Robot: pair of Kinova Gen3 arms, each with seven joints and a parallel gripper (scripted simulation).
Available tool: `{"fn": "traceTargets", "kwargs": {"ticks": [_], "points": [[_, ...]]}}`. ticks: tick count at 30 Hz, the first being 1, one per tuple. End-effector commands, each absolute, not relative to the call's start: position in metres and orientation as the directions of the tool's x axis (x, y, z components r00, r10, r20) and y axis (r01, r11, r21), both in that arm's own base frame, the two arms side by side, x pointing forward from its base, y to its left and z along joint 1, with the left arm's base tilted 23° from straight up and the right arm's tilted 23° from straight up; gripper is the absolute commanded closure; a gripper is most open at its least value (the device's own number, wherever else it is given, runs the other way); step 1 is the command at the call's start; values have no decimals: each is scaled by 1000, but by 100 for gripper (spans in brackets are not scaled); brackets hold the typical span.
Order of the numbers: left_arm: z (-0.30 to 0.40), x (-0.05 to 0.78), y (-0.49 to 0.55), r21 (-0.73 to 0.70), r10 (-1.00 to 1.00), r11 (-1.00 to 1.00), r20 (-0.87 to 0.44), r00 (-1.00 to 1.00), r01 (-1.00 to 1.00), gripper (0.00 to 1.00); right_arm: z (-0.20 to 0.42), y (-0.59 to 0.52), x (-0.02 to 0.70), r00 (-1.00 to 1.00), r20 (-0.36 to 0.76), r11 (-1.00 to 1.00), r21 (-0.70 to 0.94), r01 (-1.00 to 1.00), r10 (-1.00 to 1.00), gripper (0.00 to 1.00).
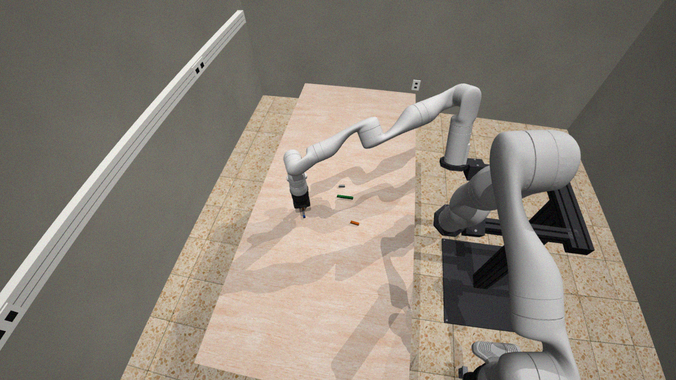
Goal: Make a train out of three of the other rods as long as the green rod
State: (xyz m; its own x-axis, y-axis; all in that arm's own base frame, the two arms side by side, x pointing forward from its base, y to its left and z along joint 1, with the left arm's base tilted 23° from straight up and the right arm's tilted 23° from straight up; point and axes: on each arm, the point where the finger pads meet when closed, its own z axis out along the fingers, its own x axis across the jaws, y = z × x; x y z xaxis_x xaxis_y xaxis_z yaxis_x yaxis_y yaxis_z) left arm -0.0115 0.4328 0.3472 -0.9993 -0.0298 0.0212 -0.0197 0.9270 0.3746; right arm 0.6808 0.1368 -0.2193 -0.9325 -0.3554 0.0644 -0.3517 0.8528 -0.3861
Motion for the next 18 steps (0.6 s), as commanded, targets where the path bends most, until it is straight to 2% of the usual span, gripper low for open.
{"fn": "traceTargets", "kwargs": {"ticks": [1,10,18], "points": [[348,-12,433,376,-30,926,21,-999,-20,0,-217,139,682,-932,62,853,-386,-352,-357,46],[348,-12,433,376,-30,926,21,-999,-20,0,-207,143,681,-932,62,853,-386,-352,-357,46],[348,-12,433,376,-30,926,21,-999,-20,0,-166,160,677,-932,62,853,-386,-352,-357,46]]}}
